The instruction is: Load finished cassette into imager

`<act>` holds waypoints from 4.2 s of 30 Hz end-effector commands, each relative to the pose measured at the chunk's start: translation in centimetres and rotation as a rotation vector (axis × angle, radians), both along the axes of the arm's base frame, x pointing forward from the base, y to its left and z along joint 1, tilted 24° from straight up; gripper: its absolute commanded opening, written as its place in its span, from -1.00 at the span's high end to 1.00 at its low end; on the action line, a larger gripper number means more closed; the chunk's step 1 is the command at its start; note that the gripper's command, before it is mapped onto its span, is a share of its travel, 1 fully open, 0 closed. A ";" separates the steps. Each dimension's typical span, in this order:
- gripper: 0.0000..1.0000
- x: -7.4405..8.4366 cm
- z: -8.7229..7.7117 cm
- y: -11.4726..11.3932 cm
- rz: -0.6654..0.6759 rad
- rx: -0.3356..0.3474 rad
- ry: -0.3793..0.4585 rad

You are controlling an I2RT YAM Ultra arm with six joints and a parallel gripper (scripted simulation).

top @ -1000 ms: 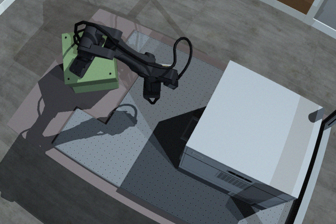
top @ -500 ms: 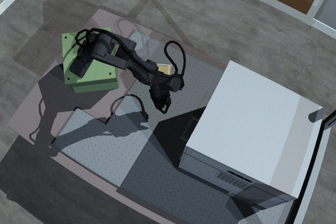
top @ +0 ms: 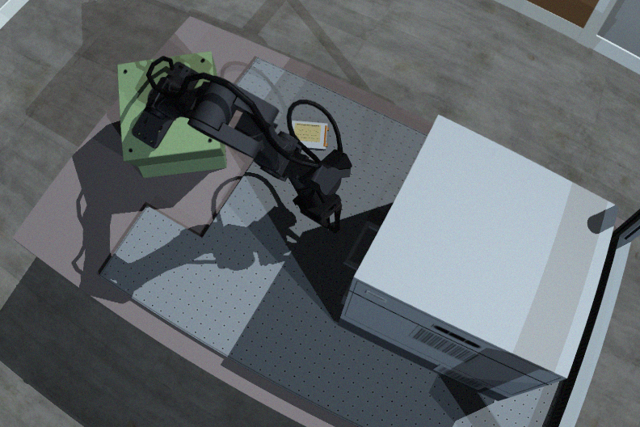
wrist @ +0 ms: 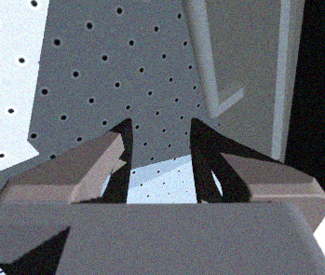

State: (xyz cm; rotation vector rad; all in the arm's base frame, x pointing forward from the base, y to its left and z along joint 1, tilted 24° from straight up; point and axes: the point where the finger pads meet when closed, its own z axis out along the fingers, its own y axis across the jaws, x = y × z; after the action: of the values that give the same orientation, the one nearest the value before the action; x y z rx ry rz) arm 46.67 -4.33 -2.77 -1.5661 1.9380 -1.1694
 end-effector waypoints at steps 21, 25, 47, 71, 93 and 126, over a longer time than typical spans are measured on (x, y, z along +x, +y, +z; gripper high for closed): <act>0.30 0.9 0.7 1.7 0.320 -0.144 -0.067; 0.30 0.9 0.7 1.7 0.318 -0.141 -0.066; 0.30 0.9 0.7 1.7 0.318 -0.141 -0.066; 0.30 2.1 1.2 1.6 0.314 -0.145 -0.088; 0.30 4.3 -0.2 0.7 0.309 -0.145 -0.081; 0.30 7.6 -2.0 0.1 0.311 -0.144 -0.082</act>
State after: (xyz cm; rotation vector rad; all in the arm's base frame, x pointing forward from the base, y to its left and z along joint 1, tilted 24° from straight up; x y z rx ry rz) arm 53.28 -4.67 -4.76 -1.7772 1.5385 -1.2545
